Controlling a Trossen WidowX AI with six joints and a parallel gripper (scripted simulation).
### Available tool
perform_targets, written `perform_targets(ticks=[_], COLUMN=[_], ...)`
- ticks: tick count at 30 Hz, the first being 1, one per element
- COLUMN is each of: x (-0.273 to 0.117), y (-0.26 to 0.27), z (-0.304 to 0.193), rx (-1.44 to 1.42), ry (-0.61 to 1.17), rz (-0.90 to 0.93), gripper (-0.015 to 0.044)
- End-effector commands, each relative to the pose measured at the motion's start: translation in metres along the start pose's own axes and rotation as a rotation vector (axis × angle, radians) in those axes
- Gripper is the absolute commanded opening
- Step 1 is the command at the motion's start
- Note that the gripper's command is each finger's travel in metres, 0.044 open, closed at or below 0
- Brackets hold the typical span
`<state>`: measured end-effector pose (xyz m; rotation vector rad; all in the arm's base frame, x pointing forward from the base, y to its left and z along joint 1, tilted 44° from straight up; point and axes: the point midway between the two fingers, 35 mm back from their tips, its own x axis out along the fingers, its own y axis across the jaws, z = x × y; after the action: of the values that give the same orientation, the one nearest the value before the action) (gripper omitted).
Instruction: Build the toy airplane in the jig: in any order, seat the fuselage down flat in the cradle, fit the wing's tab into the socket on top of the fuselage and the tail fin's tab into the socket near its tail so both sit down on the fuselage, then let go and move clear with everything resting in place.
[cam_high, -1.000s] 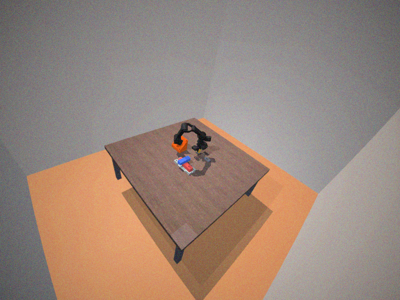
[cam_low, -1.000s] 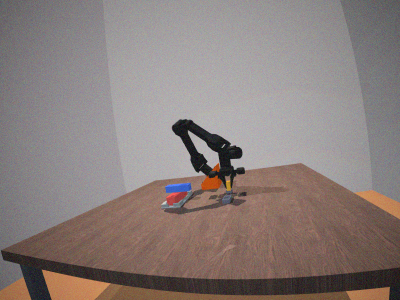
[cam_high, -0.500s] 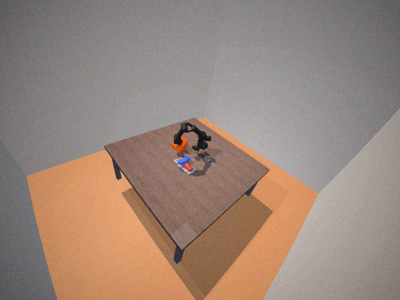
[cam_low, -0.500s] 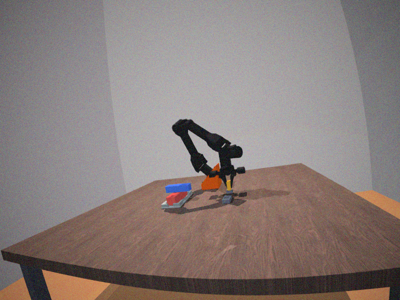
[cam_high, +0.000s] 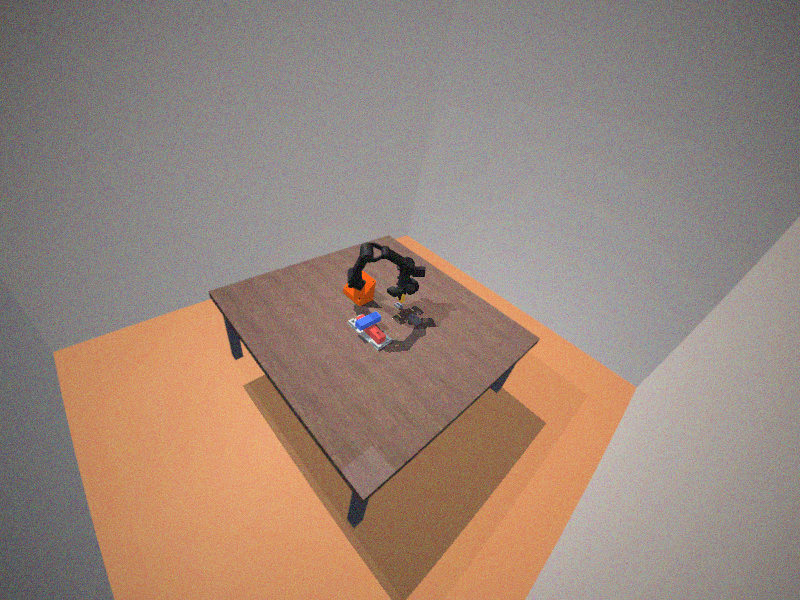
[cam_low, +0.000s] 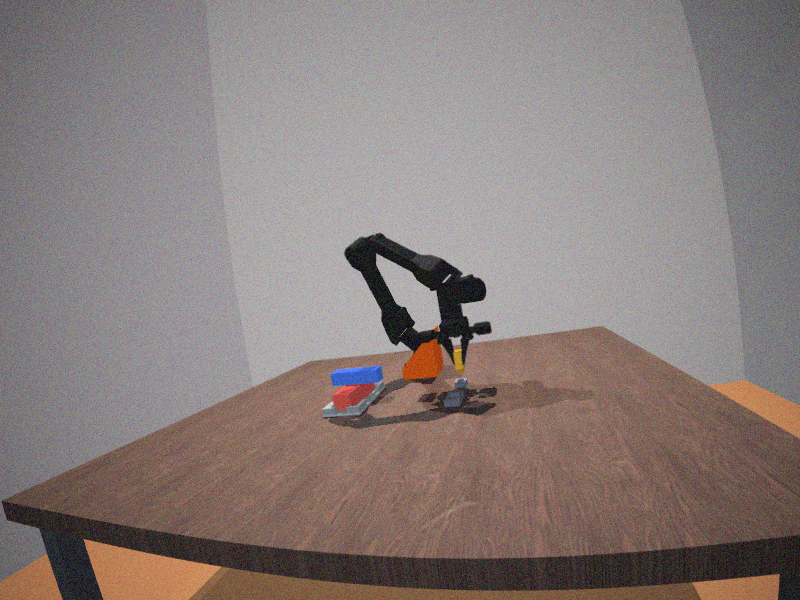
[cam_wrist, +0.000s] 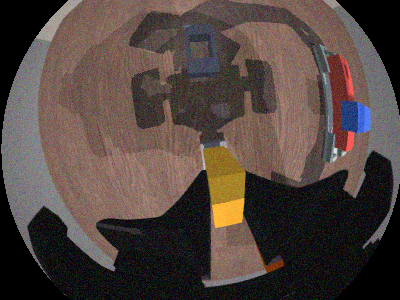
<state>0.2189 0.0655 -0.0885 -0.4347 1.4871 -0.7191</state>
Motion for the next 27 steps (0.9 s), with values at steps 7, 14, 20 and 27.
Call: perform_targets(ticks=[7,14,20,27], x=[-0.03,-0.05,-0.069,-0.09], y=[0.002,0.0,-0.002,-0.006], z=[0.001,-0.001,-0.003,-0.007], rx=[0.002,-0.004,-0.008,-0.013], ry=[0.012,0.023,0.033,0.043], rz=[0.007,0.001,-0.006,-0.016], gripper=[0.0,0.0,0.0,0.0])
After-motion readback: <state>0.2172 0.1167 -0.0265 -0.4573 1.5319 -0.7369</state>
